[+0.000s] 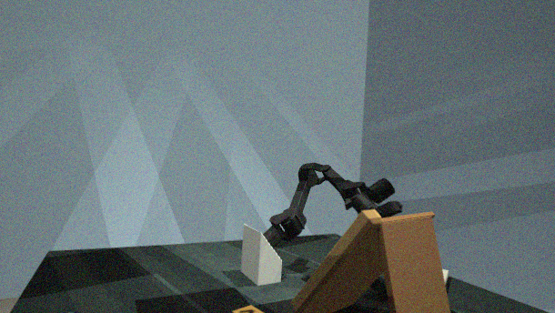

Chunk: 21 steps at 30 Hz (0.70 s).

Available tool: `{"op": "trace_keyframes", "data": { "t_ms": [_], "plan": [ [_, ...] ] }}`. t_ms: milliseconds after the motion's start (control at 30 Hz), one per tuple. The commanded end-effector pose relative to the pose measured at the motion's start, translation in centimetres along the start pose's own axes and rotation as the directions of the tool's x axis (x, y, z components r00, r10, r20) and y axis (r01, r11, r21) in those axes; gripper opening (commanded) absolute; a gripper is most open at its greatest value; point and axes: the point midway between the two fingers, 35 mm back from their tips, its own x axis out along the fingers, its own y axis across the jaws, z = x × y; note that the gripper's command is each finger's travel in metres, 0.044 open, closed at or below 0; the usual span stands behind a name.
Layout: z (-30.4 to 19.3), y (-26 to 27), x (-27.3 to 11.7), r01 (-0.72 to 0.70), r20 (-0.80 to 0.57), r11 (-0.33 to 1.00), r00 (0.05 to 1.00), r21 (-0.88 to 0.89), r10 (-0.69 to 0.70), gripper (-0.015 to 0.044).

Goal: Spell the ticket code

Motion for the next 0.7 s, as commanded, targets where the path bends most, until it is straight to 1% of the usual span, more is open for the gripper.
{"op": "trace_keyframes", "data": {
  "t_ms": [0, 667],
  "plan": [
    [0.08, -0.04, 0.04, 0.002, 0.005, 1.0, 1.0, 0.005, -0.002, 0.0],
    [0.03, -1.02, -0.07, 0.003, 0.004, 1.0, 1.0, 0.005, -0.003, 0.0]
  ]
}}
